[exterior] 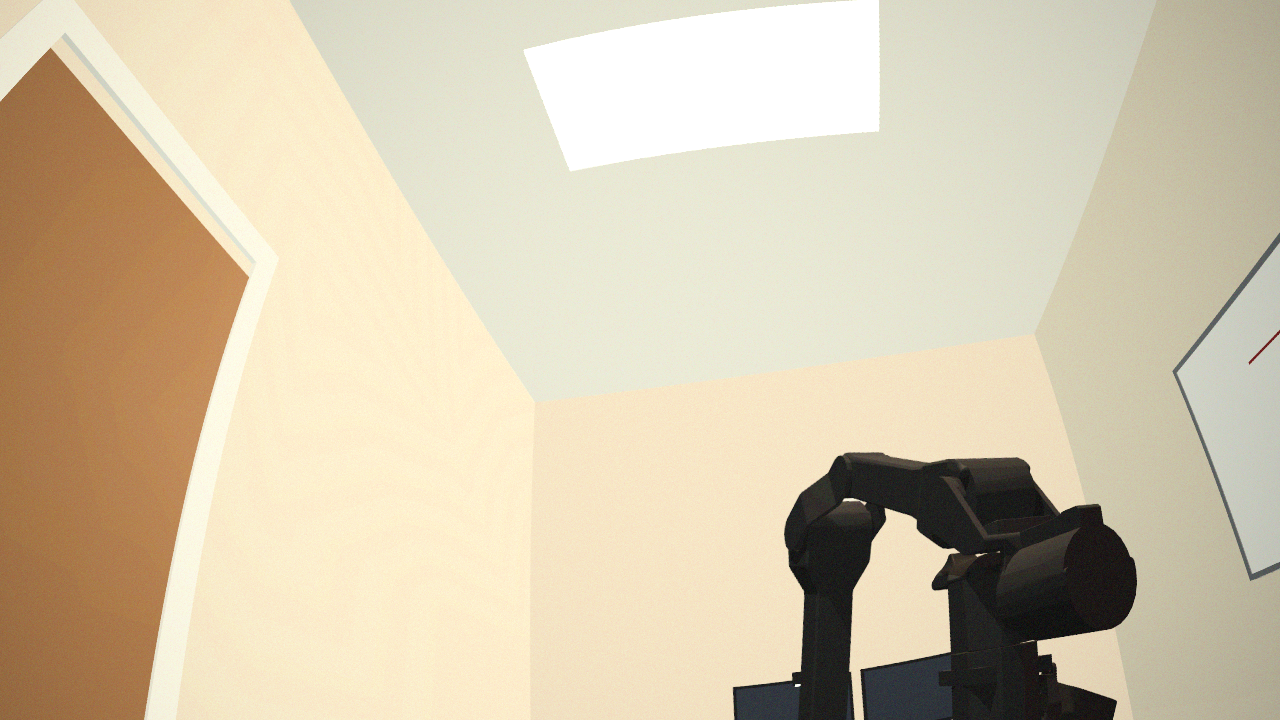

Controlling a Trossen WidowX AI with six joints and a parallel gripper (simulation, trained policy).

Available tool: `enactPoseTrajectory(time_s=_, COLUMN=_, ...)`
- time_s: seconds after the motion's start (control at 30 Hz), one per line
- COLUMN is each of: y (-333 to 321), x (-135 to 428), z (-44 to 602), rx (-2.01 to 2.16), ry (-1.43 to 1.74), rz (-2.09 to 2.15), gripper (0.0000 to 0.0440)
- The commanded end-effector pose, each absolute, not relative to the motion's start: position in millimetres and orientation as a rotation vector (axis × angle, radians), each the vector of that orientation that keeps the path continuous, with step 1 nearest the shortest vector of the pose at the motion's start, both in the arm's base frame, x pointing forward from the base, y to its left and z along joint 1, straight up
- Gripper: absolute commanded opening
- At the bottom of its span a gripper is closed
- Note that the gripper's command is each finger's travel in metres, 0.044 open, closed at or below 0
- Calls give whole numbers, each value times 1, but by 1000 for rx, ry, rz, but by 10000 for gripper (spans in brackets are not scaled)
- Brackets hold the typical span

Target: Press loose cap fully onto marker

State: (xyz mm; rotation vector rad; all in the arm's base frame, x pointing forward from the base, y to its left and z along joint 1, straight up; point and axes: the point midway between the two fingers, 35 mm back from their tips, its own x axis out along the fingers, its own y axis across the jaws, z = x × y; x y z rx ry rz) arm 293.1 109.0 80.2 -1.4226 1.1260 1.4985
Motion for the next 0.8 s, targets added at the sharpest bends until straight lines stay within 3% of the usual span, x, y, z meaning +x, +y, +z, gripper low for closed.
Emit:
enactPoseTrajectory(time_s=0.0, y=107, x=296, z=90, rx=-1437, ry=1111, rz=1490, gripper=60)
enactPoseTrajectory(time_s=0.77, y=44, x=305, z=158, rx=-1380, ry=1112, rz=1412, gripper=44)
